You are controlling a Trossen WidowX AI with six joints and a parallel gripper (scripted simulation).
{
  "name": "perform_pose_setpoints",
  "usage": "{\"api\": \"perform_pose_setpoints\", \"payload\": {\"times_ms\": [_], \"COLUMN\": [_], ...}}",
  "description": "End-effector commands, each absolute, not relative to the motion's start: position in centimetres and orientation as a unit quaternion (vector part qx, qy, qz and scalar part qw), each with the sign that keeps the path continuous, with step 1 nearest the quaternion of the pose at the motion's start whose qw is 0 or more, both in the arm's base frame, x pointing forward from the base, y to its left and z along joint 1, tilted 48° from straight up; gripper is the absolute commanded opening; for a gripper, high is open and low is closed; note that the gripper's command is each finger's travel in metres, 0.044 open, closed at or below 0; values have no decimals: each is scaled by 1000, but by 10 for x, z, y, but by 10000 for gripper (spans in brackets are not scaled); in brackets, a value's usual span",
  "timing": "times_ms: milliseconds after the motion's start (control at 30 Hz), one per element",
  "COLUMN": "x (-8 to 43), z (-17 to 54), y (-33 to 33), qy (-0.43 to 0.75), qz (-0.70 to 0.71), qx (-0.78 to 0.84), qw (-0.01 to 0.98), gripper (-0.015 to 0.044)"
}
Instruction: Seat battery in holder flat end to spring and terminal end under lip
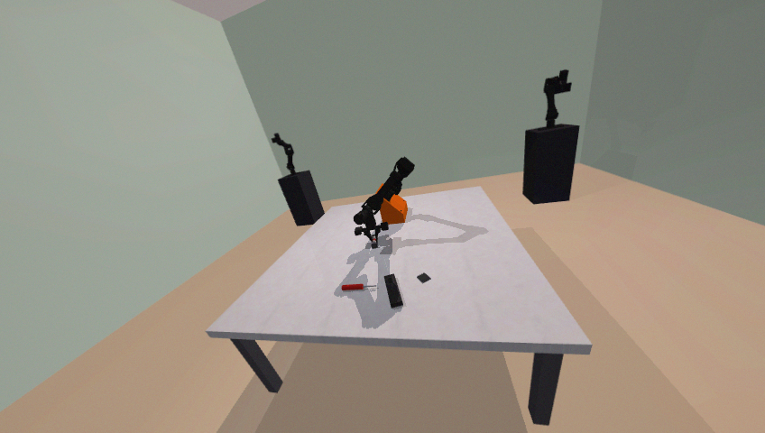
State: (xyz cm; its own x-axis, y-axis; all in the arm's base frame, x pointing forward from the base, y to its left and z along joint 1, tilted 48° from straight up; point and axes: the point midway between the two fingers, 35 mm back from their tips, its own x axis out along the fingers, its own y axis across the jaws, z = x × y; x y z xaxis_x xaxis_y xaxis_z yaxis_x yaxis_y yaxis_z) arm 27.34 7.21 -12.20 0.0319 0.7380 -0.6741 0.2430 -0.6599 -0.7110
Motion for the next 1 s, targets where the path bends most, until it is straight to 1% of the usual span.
{"api": "perform_pose_setpoints", "payload": {"times_ms": [0,300,433,967], "x": [272,272,272,273], "z": [-121,-121,-121,-112], "y": [71,72,72,61], "qy": [-356,-356,-356,-356], "qz": [595,597,597,597], "qx": [-689,-689,-689,-688], "qw": [208,207,207,207], "gripper": [66,66,168,168]}}
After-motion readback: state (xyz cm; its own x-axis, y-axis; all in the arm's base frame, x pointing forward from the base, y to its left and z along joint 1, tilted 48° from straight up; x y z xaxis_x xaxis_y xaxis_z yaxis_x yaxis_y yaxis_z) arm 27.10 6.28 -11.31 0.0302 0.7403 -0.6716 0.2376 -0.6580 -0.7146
